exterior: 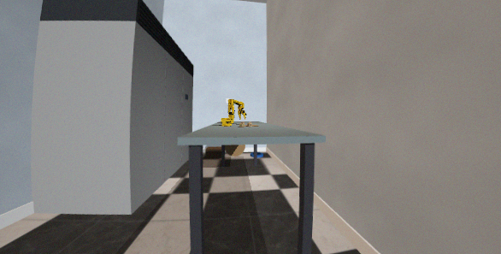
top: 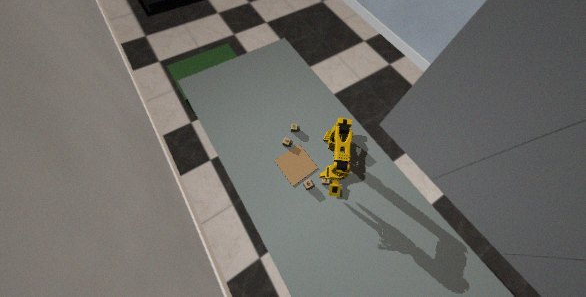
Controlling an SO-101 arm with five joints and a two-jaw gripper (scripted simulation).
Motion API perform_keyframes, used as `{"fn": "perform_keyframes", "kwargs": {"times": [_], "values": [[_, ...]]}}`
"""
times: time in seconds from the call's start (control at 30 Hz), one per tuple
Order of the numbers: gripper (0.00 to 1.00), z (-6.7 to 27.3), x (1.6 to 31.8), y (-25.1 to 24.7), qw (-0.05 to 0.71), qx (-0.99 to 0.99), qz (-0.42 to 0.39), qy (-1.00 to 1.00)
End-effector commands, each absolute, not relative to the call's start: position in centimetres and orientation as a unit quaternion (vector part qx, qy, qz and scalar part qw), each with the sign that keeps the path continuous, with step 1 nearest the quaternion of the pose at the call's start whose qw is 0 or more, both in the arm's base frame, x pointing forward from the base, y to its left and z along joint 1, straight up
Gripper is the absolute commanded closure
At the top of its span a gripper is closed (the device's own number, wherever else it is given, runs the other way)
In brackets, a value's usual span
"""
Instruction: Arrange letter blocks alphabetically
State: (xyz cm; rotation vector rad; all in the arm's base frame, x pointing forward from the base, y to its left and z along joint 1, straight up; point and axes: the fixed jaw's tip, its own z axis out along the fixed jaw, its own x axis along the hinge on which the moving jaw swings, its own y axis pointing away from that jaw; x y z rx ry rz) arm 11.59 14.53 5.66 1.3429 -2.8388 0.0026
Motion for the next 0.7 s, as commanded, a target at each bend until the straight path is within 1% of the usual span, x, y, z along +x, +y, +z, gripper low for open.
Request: {"fn": "perform_keyframes", "kwargs": {"times": [0.0,0.67], "values": [[0.65,7.29,12.38,15.64,-0.051,0.427,-0.023,-0.902],[0.65,7.25,12.25,15.85,-0.050,0.432,-0.023,-0.900]]}}
